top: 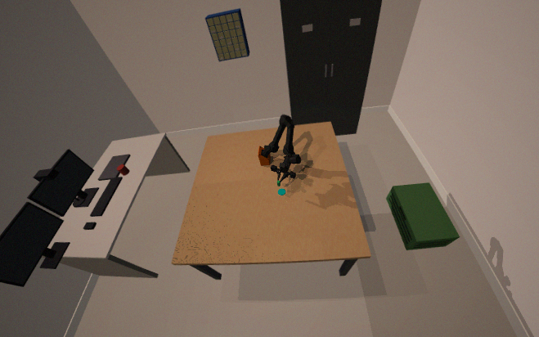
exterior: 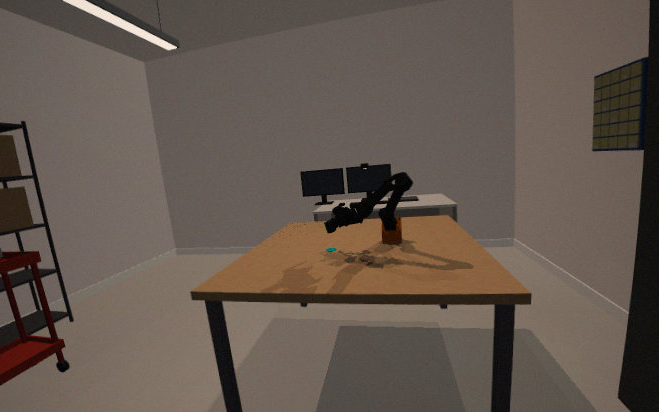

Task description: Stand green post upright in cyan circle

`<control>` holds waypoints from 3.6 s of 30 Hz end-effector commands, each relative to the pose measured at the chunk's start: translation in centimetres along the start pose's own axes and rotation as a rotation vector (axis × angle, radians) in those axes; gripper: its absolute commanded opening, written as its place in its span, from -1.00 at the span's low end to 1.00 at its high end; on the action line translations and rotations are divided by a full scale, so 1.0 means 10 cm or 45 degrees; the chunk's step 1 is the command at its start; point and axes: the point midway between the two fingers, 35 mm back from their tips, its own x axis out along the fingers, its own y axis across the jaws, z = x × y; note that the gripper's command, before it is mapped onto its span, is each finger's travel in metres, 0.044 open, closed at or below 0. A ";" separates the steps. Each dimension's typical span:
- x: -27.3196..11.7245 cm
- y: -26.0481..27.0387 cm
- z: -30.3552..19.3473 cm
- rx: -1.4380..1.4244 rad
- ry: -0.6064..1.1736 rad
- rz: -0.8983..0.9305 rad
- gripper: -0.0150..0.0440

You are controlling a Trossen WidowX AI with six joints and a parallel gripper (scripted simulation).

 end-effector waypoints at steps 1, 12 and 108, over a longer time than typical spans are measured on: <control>-0.04 -0.01 0.02 0.040 -0.039 0.013 -0.42; -0.12 -0.02 0.05 0.118 -0.116 0.046 -0.42; 0.06 0.10 -0.96 0.176 -0.155 0.072 0.86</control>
